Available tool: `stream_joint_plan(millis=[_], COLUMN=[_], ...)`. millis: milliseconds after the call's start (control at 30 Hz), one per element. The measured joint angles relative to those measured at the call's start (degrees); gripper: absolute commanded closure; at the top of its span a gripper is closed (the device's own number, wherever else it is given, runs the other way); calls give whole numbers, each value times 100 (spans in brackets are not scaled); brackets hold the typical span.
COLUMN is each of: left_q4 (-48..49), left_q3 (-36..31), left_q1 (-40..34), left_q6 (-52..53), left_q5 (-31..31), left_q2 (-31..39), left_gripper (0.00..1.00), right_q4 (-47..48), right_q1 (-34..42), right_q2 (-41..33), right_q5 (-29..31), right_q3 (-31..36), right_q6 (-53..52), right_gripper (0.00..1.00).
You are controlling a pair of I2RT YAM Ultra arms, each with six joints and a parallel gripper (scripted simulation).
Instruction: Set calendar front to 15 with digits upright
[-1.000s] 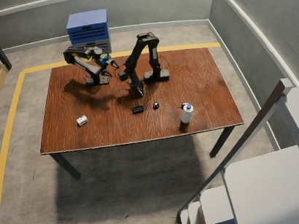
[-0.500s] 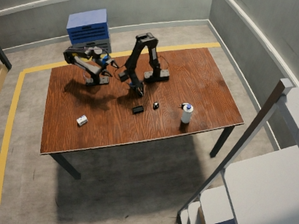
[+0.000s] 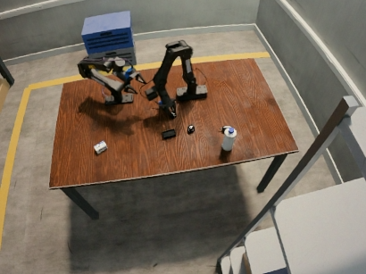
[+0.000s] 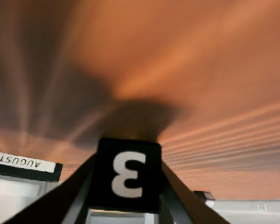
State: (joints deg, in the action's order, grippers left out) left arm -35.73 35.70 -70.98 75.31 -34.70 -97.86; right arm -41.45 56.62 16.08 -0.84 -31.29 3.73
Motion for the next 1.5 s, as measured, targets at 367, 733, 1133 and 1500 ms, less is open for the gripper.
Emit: stream_joint_plan(millis=[367, 733, 1133, 1500], left_q4=[0, 0, 0, 0], left_q3=[0, 0, 0, 0], left_q1=[0, 0, 0, 0], left_q6=[0, 0, 0, 0], left_q5=[0, 0, 0, 0], left_q2=[0, 0, 0, 0], left_gripper=[74, 74, 74, 74], right_q4=[-1150, -2970, -4186, -4301], right_q1=[26, 214, 396, 876], right_q2=[164, 949, 1569, 1624], right_q5=[0, 0, 35, 195], right_q3=[-841, -3032, -4524, -4599], right_q6=[-20, 37, 63, -83], right_gripper=[0, 0, 0, 0])
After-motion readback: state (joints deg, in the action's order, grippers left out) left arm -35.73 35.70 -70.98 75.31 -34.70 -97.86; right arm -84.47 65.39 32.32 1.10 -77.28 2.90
